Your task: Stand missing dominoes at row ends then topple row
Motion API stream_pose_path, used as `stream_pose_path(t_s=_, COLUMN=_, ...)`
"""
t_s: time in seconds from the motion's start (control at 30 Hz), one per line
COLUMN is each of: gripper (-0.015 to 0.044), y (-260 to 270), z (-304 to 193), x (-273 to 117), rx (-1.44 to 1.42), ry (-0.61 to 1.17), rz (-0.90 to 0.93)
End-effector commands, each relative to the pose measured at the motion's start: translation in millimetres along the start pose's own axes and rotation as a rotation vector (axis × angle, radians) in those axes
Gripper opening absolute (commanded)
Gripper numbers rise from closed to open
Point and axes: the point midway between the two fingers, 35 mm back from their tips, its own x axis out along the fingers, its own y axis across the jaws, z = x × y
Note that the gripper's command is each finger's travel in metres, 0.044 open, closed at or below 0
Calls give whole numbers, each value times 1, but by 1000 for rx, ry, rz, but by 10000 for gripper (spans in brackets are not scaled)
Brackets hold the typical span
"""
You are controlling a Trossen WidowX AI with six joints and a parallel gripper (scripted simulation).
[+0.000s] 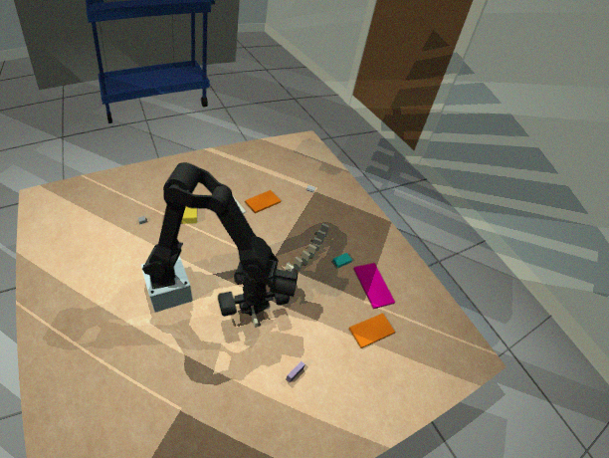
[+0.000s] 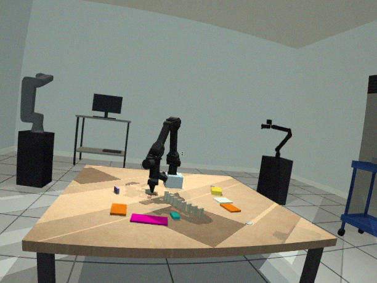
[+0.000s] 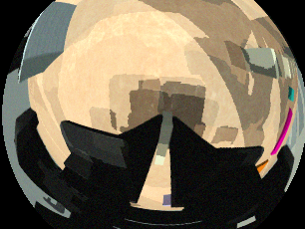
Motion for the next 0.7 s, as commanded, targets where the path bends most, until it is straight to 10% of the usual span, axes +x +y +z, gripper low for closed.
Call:
stream_pose_path(t_s=0.0, gripper=23, y=0, z=0, x=-7, rx=-3, ry=0, rz=-1)
stream_pose_path(t_s=0.4, gripper=23, y=-1, z=-6, x=-148, rx=-3, ry=1, rz=-2)
stream_pose_path(t_s=0.67, gripper=23, y=-11, z=-11, x=-157, rx=134, ry=1, rz=-3)
